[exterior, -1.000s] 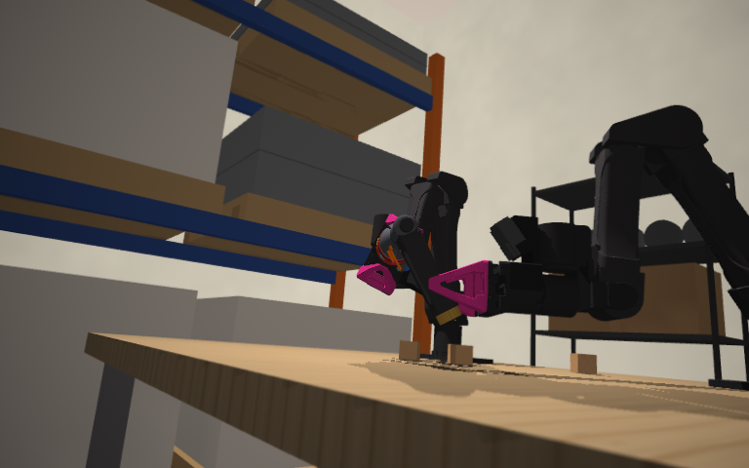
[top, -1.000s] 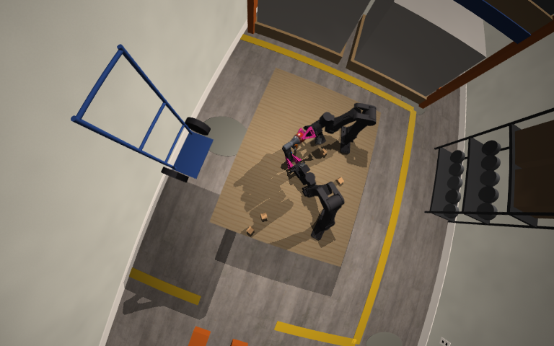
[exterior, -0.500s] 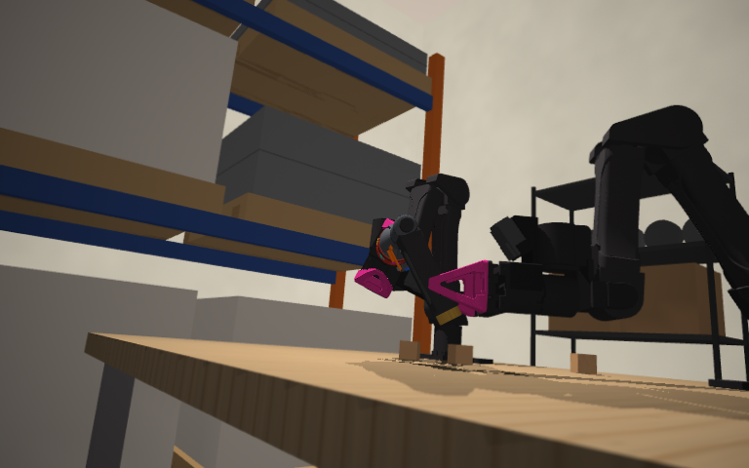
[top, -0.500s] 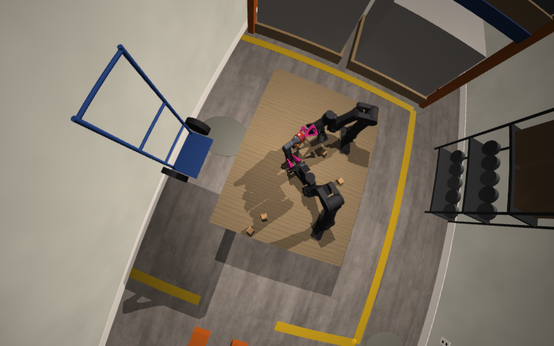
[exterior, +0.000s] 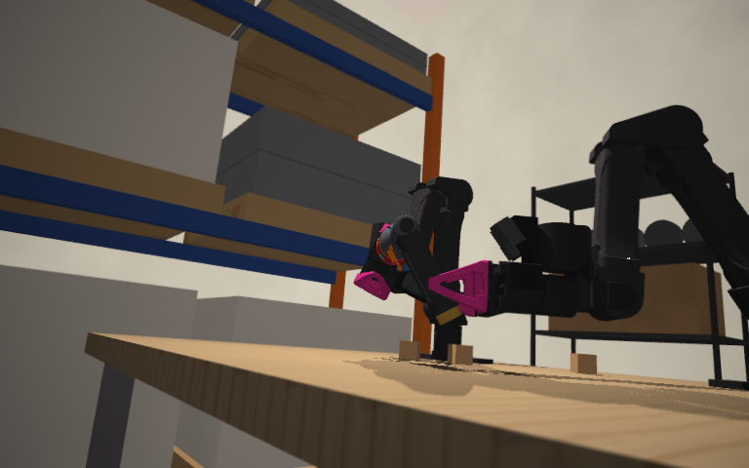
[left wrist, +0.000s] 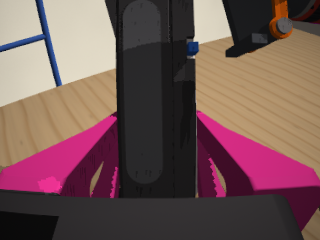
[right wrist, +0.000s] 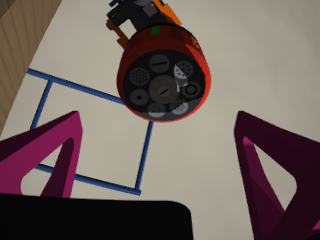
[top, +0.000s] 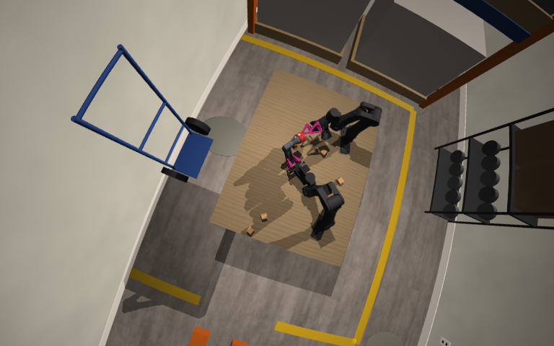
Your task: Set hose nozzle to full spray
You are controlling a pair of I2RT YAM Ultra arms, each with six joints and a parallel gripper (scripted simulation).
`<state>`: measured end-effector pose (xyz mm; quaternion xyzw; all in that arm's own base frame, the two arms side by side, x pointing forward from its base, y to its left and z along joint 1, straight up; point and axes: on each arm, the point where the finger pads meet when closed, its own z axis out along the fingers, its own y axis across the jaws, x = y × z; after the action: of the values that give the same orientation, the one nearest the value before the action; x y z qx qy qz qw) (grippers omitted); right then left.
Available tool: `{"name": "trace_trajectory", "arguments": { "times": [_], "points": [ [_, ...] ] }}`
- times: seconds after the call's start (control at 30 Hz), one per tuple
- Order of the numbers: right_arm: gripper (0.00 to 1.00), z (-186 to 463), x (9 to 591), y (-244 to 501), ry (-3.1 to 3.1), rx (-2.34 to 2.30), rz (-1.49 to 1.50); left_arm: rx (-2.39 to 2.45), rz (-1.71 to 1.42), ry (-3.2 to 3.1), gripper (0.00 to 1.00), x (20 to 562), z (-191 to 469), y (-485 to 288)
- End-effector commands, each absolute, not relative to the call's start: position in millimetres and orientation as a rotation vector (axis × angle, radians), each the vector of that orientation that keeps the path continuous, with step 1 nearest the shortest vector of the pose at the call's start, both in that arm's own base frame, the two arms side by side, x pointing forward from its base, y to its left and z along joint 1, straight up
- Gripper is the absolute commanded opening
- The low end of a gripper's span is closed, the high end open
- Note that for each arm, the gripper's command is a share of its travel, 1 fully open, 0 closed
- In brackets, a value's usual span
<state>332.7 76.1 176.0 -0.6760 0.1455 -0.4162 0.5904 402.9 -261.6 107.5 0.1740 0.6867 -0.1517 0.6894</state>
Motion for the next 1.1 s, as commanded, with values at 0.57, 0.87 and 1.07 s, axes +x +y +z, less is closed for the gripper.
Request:
{"name": "trace_trajectory", "arguments": {
  "times": [0.57, 0.87, 1.07],
  "points": [
    [0.87, 181, 309, 65, 0.304, -1.56, -0.96, 0.331, -0.394, 1.399, 0.35, 409, 150, -272],
    [0.87, 178, 311, 66, 0.312, -1.562, -0.949, 0.331, -0.394, 1.398, 0.35, 409, 150, -272],
    [0.87, 177, 313, 61, 0.323, -1.563, -0.955, 0.331, -0.394, 1.398, 0.35, 409, 151, -272]
  ]
}}
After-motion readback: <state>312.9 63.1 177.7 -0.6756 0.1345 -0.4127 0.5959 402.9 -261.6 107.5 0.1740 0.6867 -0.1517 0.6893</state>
